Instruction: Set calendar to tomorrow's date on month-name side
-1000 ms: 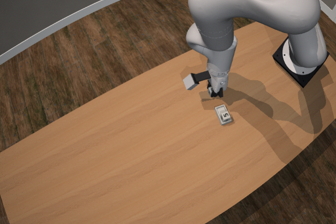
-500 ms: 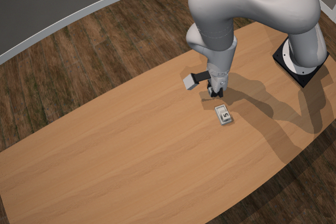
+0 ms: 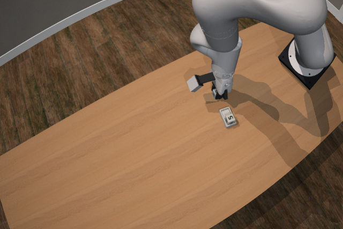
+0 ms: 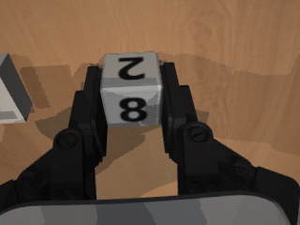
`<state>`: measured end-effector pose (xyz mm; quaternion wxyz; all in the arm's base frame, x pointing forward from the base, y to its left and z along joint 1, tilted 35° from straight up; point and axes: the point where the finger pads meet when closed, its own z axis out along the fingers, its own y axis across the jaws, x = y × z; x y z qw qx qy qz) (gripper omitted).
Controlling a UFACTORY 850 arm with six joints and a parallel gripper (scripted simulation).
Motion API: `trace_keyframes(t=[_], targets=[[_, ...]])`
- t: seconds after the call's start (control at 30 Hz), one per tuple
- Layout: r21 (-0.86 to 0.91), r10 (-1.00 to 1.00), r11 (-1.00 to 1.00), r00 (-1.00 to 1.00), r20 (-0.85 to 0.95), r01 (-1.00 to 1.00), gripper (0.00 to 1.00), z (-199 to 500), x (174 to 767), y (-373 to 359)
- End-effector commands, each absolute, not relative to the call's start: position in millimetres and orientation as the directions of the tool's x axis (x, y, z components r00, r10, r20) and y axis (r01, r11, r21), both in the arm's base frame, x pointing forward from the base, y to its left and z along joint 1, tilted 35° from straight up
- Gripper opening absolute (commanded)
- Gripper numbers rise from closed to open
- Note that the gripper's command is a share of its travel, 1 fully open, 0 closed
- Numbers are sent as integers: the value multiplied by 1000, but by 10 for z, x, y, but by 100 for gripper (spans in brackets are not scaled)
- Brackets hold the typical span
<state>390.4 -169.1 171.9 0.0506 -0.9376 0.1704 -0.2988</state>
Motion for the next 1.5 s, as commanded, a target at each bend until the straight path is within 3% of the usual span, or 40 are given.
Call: trace_keyframes(t=[0.0,0.3,0.8,1.47], targets=[[-197,-350,-937,763,544,-289,35,1722,3906,-1693],[-197,-350,-937,763,544,-289,47,1722,3906,-1693],[-197,-350,-937,763,544,-289,47,1752,3885,-1693],[-197,-350,-937,763,544,-289,47,2354,3458,-1687]])
